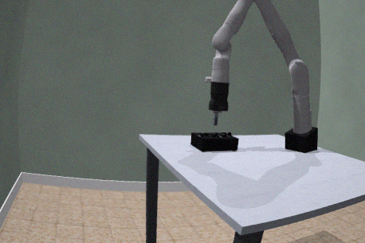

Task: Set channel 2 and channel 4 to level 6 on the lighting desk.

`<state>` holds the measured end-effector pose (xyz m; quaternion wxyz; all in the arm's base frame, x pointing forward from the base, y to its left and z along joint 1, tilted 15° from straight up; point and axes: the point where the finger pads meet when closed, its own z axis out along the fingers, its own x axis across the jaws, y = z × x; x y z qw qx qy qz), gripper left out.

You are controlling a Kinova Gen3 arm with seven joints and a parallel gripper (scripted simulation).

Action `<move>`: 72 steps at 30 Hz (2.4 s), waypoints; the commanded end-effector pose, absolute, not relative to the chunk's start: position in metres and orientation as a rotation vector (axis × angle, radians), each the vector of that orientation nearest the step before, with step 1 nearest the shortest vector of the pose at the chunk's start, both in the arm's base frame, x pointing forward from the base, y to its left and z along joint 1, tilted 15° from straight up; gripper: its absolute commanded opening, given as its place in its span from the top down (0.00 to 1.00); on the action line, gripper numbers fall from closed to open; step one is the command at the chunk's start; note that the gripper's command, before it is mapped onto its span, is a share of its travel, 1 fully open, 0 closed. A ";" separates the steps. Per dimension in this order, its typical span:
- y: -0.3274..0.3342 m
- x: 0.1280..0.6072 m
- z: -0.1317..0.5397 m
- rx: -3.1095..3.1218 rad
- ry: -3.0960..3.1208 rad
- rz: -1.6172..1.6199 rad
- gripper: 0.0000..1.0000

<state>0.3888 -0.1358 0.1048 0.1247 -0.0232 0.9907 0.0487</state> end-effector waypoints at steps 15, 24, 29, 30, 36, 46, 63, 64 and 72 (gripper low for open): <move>-0.135 0.391 0.099 -0.067 2.887 0.141 1.00; -0.135 0.392 0.095 -0.067 2.887 0.141 1.00; -0.134 0.393 0.092 -0.067 2.887 0.141 1.00; -0.134 0.393 0.091 -0.067 2.887 0.141 1.00; -0.133 0.394 0.087 -0.067 2.887 0.141 1.00; -0.133 0.395 0.084 -0.067 2.887 0.141 1.00; -0.133 0.396 0.083 -0.067 2.887 0.141 1.00; -0.133 0.396 0.083 -0.067 2.887 0.141 1.00; -0.133 0.396 0.083 -0.067 2.887 0.141 1.00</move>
